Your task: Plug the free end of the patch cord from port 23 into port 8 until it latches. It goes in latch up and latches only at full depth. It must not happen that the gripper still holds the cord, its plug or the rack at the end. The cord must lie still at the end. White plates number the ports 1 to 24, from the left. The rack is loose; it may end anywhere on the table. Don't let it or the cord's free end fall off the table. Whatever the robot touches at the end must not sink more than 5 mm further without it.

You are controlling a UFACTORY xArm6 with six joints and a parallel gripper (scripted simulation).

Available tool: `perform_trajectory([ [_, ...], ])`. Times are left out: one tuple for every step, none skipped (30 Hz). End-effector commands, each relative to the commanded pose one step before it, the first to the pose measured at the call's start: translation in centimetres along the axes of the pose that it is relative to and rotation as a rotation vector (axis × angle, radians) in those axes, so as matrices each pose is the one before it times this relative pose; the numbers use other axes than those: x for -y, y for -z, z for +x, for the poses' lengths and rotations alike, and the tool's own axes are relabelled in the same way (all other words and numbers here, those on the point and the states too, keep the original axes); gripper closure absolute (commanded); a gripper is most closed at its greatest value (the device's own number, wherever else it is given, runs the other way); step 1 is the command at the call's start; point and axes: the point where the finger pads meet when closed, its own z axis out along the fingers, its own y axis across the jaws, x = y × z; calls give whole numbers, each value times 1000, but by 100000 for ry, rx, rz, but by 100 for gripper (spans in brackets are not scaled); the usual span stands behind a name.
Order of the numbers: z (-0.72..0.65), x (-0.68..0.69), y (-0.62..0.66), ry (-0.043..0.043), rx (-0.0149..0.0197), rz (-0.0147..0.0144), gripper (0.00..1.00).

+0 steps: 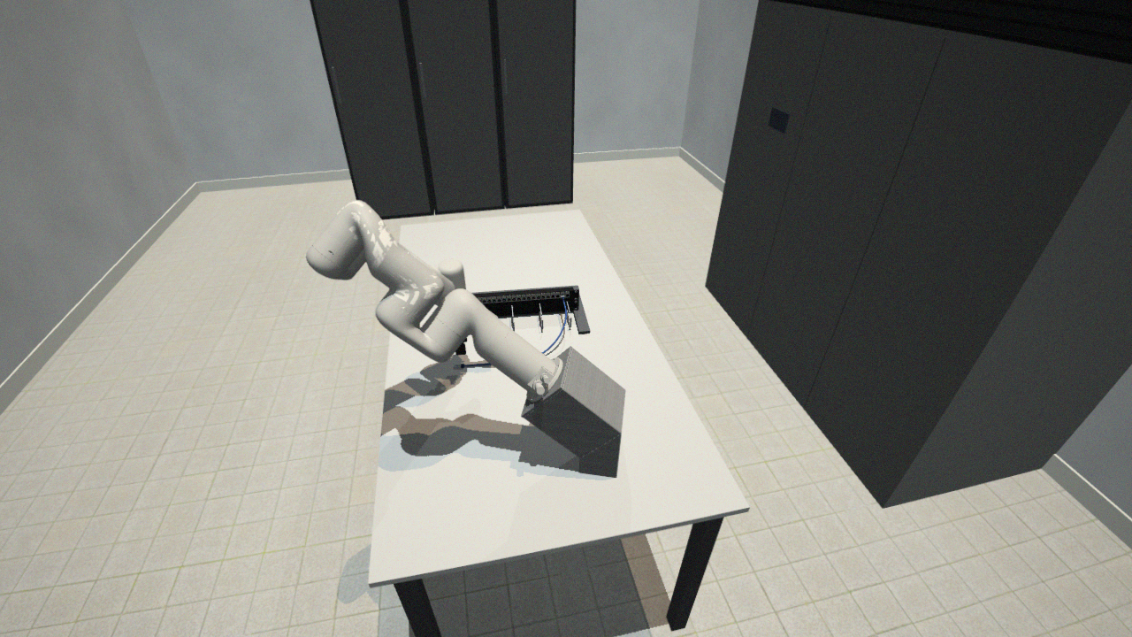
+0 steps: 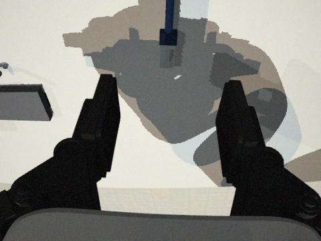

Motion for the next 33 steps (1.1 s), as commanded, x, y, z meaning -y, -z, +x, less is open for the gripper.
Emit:
perform_trajectory([
  [-83, 66, 46, 159, 89, 176, 100],
  [-1, 0, 0, 3, 2, 0, 100],
  [-1, 0, 0, 1, 1, 0, 100],
  [0, 0, 0, 0, 0, 0, 100],
  [0, 0, 0, -1, -1, 0, 100],
  [1, 0, 0, -1, -1, 0, 100],
  [1, 0, 0, -2, -1, 0, 100],
  [1, 0, 0, -2, -1, 0, 100],
  [1, 0, 0, -2, -1, 0, 100],
  [0, 0, 0, 0, 0, 0, 100],
  [0, 0, 0, 0, 0, 0, 100],
  [1, 0, 0, -2, -2, 0, 100],
  [1, 0, 0, -2, -2, 1, 100],
  [1, 0, 0, -3, -2, 1, 100],
  [1, 0, 0, -2, -2, 0, 100],
  [1, 0, 0, -2, -1, 0, 100],
  [1, 0, 0, -2, -1, 0, 100],
  [1, 0, 0, -2, -1, 0, 100],
  [1, 0, 0, -2, -1, 0, 100],
  [1, 0, 0, -2, -1, 0, 100],
  [1, 0, 0, -2, -1, 0, 100],
  [1, 0, 0, -1, -1, 0, 100],
  [1, 0, 0, -1, -1, 0, 100],
  [1, 0, 0, -1, -1, 0, 100],
  [1, 0, 0, -1, -1, 0, 100],
  [1, 0, 0, -1, -1, 0, 100],
  [0, 0, 0, 0, 0, 0, 100],
  [0, 0, 0, 0, 0, 0, 100],
  [0, 0, 0, -1, 0, 0, 100],
  [-1, 2, 1, -33, 13, 19, 100],
  [-11, 15, 9, -214, 92, 122, 100],
  [-28, 38, 23, -547, 235, 313, 100],
  [-51, 70, 42, -1001, 432, 573, 100],
])
